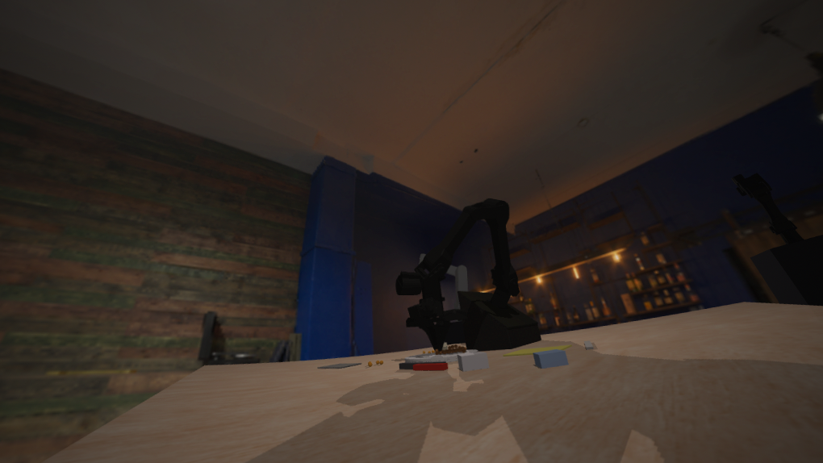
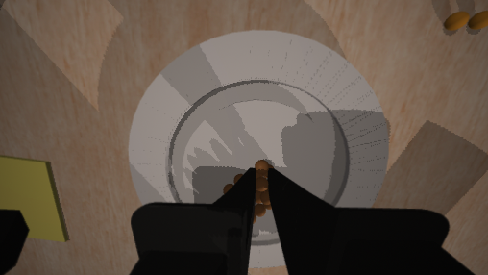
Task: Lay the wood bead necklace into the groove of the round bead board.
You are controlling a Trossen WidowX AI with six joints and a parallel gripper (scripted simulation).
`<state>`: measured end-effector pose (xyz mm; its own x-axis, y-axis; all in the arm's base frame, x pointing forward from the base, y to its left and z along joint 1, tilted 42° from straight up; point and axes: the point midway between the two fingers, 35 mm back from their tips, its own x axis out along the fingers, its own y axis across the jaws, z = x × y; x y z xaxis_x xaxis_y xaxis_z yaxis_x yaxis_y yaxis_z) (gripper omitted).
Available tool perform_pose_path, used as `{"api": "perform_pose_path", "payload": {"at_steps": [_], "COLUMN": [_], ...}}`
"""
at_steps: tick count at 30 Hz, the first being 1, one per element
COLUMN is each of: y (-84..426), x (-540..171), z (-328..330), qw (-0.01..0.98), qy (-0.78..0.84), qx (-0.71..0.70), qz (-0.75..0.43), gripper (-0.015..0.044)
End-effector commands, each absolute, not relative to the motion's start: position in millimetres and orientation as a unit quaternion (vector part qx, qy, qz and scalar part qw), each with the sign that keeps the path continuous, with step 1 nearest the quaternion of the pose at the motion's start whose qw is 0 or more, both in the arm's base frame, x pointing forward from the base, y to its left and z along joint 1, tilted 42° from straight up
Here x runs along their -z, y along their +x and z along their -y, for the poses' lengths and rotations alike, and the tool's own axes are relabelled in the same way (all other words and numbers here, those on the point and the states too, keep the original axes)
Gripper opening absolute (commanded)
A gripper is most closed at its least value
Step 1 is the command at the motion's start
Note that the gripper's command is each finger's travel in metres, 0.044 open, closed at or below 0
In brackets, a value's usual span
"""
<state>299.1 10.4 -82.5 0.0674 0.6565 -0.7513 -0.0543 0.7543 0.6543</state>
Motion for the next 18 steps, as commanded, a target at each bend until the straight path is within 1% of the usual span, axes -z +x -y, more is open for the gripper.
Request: {"api": "perform_pose_path", "payload": {"at_steps": [1, 13, 18], "y": [298.7, 297.0, 307.3], "x": [82.9, 75.6, 73.4], "z": [-11.0, -5.8, -7.2], "qw": [0.69, 0.688, 0.688], "qy": [0.238, 0.24, 0.24], "qx": [-0.258, -0.258, -0.258], "qz": [-0.633, -0.635, -0.634], "gripper": [0.0, 0.0, 0.0]}}
